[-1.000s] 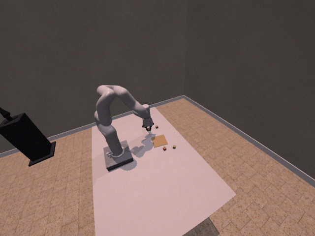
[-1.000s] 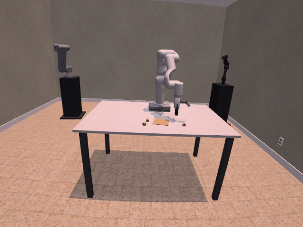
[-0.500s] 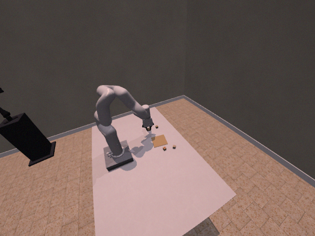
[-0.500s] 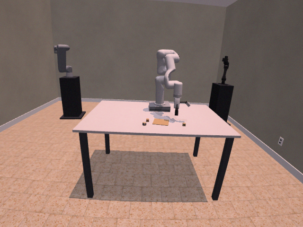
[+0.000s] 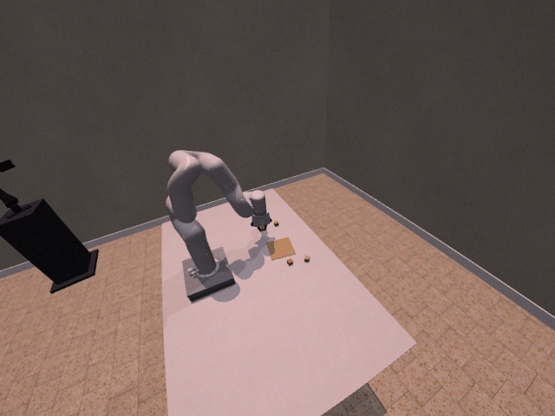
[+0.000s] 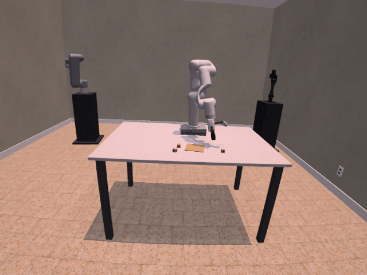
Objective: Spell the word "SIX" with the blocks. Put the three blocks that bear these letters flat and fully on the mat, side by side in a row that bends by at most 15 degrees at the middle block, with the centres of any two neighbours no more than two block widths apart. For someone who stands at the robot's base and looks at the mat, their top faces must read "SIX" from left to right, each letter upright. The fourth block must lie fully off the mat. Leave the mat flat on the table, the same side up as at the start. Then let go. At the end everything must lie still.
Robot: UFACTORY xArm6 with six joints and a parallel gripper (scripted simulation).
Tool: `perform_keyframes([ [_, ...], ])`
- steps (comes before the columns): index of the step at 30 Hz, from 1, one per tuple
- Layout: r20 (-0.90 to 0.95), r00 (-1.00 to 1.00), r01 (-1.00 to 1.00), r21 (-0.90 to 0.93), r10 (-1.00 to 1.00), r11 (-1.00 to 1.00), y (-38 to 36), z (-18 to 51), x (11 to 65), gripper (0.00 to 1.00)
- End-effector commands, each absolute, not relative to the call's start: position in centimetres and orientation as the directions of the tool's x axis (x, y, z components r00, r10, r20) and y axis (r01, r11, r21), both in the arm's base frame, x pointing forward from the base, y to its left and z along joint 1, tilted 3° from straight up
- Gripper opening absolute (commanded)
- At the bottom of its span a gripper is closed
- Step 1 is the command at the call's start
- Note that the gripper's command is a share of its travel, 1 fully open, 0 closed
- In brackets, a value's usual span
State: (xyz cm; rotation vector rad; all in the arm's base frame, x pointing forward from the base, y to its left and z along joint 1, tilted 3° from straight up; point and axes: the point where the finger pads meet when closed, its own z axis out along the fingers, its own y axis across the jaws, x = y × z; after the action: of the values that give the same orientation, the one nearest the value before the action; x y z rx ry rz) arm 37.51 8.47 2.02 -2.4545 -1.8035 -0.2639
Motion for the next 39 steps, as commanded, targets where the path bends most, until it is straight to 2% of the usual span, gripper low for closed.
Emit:
perform_keyframes([
  [1, 0.322, 0.266, 0.958, 0.019, 0.909, -0.287, 8.45, 2.01, 37.52, 0.21],
  [12, 0.445, 0.248, 0.958, 0.021, 0.86, -0.287, 8.4, 1.95, 37.48, 0.21],
  [27, 0.713, 0.184, 0.958, 0.024, 0.676, -0.287, 8.25, 1.69, 37.44, 0.21],
  [39, 0.827, 0.14, 0.957, 0.028, 0.545, -0.289, 8.1, 1.65, 37.47, 0.21],
])
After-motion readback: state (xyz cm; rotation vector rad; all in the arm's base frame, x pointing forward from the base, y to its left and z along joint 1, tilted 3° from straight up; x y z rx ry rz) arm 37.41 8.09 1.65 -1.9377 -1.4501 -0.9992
